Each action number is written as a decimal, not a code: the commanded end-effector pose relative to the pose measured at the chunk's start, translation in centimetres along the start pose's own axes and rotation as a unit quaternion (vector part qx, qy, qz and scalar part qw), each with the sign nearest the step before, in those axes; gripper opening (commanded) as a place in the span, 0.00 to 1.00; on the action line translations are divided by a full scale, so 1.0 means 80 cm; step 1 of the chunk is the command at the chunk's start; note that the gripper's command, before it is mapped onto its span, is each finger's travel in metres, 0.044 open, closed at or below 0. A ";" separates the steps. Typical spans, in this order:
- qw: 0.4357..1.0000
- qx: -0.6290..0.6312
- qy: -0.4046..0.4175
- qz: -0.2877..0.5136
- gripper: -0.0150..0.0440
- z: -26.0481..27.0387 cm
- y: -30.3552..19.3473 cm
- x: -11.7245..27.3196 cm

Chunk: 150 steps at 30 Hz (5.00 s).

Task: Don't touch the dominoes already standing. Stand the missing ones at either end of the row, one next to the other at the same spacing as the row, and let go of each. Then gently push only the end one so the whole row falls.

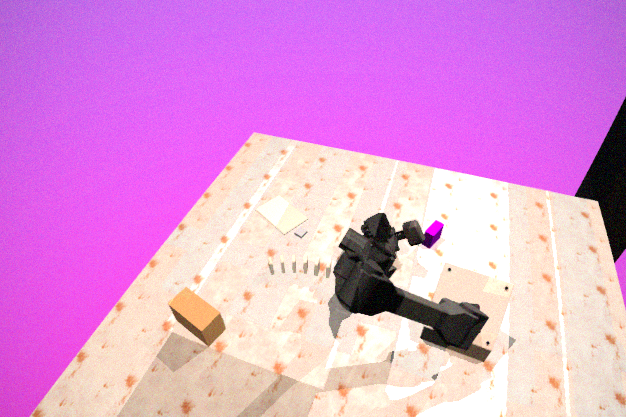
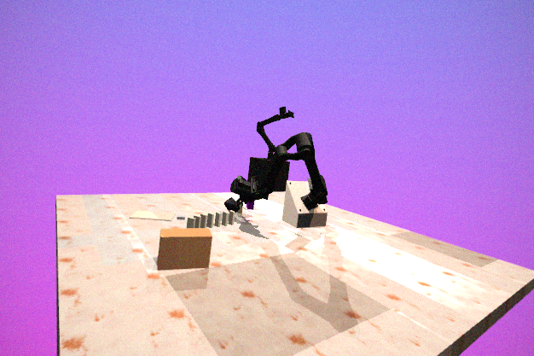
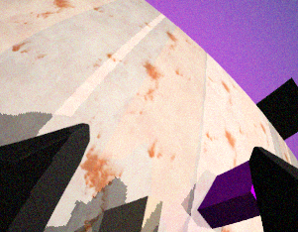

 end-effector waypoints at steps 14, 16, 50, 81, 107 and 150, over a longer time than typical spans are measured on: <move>0.763 0.465 0.403 0.199 1.00 -0.044 0.095 -0.014; 0.737 0.462 0.455 0.192 1.00 -0.067 0.099 -0.016; 0.690 0.438 0.557 0.148 1.00 -0.057 0.046 -0.046; 0.690 0.438 0.557 0.148 0.44 -0.050 0.039 -0.049; 0.688 0.437 0.559 0.150 0.44 -0.048 0.176 0.167; 0.687 0.436 0.562 0.149 0.44 0.057 0.062 0.114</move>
Point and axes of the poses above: the point midway between the two fingers, 35 mm back from their tips, its own x axis back along the fingers, its own z axis across the jaws, y = z × x, the point moved 6 cm from there along x, back along the fingers, and after that the axes turned 7 degrees about x, right-handed, at the moved point
